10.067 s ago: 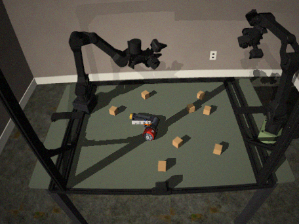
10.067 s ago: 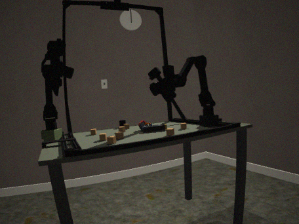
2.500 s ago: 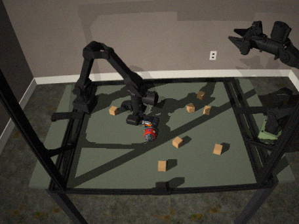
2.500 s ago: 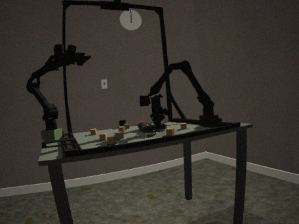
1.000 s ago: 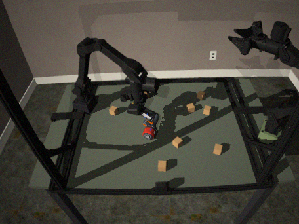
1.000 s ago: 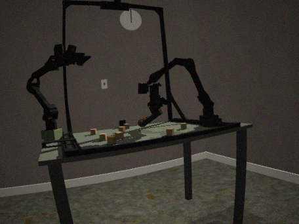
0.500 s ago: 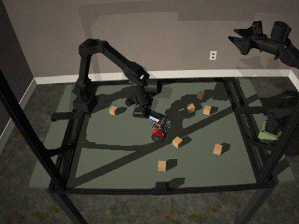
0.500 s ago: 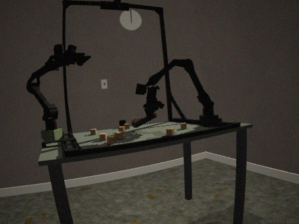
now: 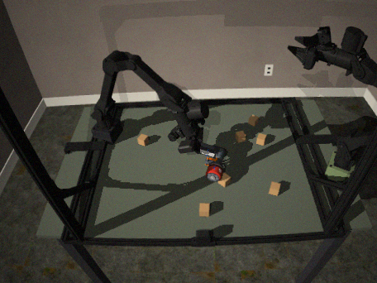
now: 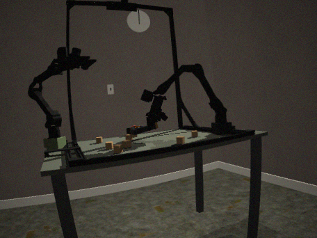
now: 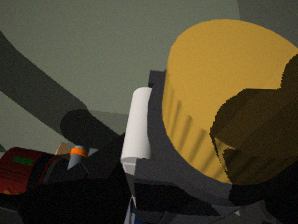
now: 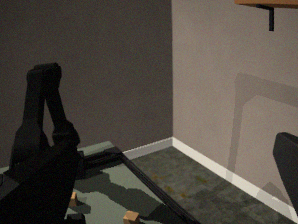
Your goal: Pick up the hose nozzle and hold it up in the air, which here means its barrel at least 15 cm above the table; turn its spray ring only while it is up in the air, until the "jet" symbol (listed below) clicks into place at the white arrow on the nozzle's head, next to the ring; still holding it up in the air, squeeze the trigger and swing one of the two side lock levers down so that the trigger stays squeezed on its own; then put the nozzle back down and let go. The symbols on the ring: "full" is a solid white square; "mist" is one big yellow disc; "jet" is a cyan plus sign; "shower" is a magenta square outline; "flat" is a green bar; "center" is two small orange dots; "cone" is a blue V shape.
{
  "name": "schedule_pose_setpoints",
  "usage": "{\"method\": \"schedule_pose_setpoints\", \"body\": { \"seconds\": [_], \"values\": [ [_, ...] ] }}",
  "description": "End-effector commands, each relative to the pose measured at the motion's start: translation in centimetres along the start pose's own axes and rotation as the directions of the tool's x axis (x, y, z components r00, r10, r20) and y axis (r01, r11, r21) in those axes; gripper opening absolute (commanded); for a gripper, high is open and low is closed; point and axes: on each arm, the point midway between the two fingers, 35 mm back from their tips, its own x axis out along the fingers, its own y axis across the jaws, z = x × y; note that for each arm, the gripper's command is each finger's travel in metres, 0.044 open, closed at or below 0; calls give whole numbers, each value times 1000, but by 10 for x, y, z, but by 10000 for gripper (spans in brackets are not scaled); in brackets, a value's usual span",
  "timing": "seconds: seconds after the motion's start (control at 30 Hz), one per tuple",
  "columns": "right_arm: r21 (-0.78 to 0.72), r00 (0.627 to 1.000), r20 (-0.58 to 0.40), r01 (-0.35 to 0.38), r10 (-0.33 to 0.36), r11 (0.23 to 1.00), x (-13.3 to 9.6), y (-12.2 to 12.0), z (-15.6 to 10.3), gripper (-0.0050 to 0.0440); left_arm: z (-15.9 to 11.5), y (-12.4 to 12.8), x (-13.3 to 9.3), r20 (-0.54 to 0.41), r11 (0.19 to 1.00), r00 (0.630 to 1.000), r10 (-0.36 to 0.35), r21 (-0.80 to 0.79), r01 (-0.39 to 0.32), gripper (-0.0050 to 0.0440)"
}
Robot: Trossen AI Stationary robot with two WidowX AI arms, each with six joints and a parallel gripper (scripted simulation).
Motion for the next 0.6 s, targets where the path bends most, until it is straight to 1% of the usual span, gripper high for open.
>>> {"method": "schedule_pose_setpoints", "body": {
  "seconds": [0.0, 0.23, 0.47, 0.53, 0.57],
  "values": [
    [3, 1000, 0, -1, 1, 1000, 0, 0, 0, 400, -6, -1, 5, -35, 1000, 999, -1, 8, 1, 0],
    [3, 1000, 0, -1, 1, 1000, 0, 0, 0, 400, -27, -1, 16, -147, 1000, 989, 5, 15, -3, 0],
    [3, 1000, 0, -1, 1, 1000, 0, 0, 0, 400, -47, -1, 24, -258, 1000, 966, 11, 22, -6, 0],
    [3, 1000, 0, -1, 1, 1000, 0, 0, 0, 400, -47, -1, 24, -258, 1000, 966, 11, 22, -6, 0],
    [3, 1000, 0, -1, 1, 1000, 0, 0, 0, 400, -50, -1, 25, -273, 1000, 962, 12, 23, -6, 0]
  ]
}}
